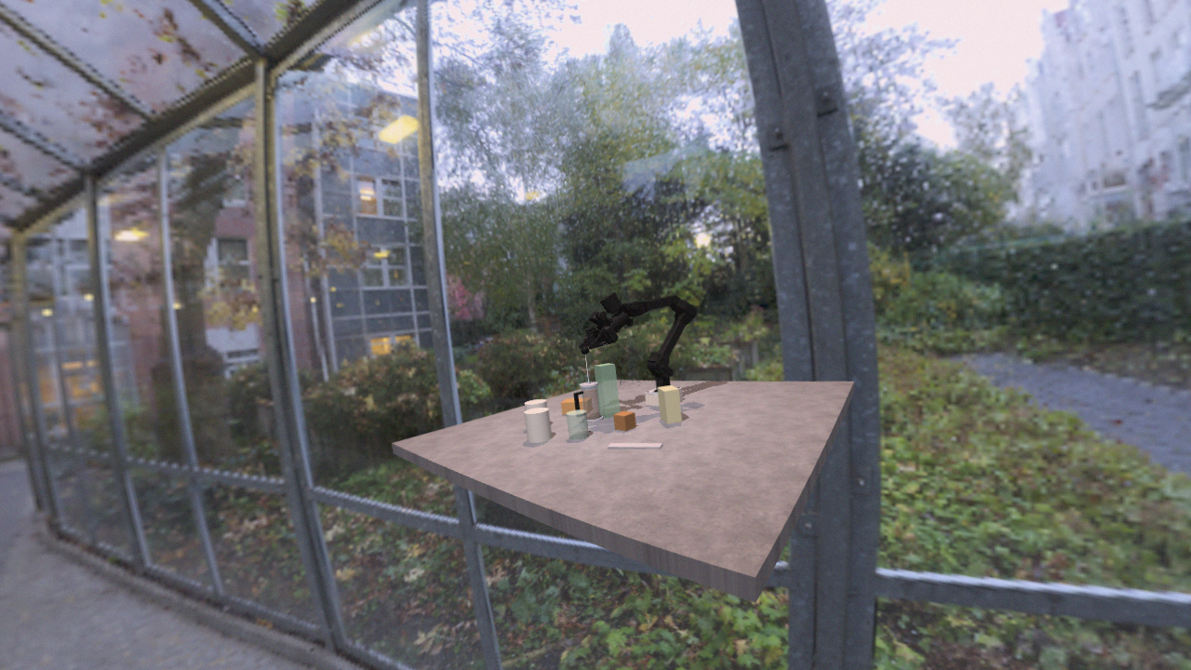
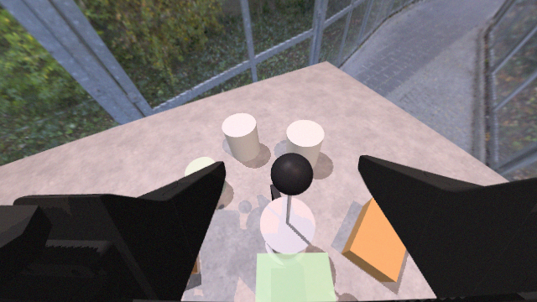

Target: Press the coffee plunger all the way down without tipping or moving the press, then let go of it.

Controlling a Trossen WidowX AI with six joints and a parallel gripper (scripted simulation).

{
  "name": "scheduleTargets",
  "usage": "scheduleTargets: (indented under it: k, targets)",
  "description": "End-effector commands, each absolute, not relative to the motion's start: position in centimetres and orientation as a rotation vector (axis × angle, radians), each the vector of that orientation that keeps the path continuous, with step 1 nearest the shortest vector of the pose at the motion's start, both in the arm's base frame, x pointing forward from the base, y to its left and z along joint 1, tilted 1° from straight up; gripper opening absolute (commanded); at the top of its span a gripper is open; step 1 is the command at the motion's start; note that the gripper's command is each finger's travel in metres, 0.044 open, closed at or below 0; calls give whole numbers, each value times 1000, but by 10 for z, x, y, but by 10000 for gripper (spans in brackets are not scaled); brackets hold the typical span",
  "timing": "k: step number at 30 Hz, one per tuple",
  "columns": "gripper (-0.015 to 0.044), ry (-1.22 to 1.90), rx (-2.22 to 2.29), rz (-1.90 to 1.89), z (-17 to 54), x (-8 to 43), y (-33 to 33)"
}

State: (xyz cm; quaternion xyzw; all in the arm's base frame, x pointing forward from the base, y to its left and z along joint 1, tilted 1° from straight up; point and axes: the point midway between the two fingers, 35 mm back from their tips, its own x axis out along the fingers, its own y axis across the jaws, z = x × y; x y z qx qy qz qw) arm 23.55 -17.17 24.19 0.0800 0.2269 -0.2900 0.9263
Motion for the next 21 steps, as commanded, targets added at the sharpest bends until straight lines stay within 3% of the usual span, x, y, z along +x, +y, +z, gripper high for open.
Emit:
scheduleTargets:
  k: [1, 2, 13, 21]
  targets:
    - [440, 475, 171, -598, 236, 239, -175]
    - [440, 475, 171, -598, 235, 239, -175]
    - [151, 475, 171, -598, 235, 239, -175]
    - [116, 475, 171, -598, 235, 239, -175]
